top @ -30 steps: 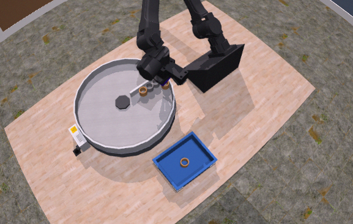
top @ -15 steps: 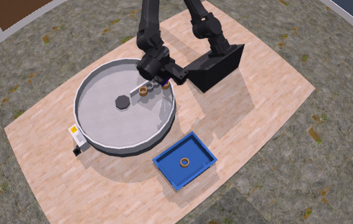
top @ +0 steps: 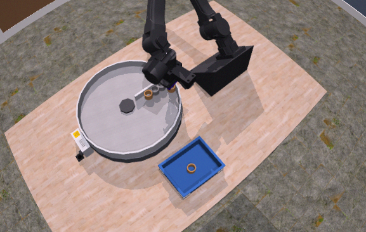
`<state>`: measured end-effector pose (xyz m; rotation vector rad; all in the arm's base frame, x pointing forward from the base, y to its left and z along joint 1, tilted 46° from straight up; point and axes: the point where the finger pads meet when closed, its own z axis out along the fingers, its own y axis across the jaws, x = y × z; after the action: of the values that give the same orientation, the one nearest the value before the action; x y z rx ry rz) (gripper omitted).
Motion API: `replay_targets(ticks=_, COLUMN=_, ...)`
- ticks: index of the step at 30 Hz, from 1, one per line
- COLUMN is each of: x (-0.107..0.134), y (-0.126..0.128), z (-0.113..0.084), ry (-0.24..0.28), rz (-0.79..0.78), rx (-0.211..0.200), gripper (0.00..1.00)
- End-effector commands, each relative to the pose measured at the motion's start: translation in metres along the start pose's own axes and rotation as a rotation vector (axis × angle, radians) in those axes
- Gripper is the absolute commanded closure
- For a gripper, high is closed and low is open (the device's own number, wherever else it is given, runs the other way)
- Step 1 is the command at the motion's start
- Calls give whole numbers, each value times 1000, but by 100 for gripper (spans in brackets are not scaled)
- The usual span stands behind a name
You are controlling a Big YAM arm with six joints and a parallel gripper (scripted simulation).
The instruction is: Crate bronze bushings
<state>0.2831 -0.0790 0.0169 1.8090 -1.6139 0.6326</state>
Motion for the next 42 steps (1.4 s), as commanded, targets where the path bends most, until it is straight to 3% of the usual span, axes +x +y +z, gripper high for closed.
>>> replay_targets(ticks=1, x=8, y=-14, z=-1, ry=-5, rz=24, rx=26, gripper=87)
replay_targets(ticks=5, x=3, y=-6, z=9, ry=-3, rz=3, rx=5, gripper=87)
replay_targets(ticks=9, x=6, y=-14, z=1, ry=-4, rz=15, rx=33, gripper=87)
replay_targets(ticks=40, x=6, y=-14, z=1, ry=-4, rz=15, rx=33, gripper=87)
replay_targets(ticks=41, x=6, y=-14, z=1, ry=-4, rz=15, rx=33, gripper=100)
replay_targets(ticks=42, x=6, y=-14, z=1, ry=-4, rz=15, rx=33, gripper=100)
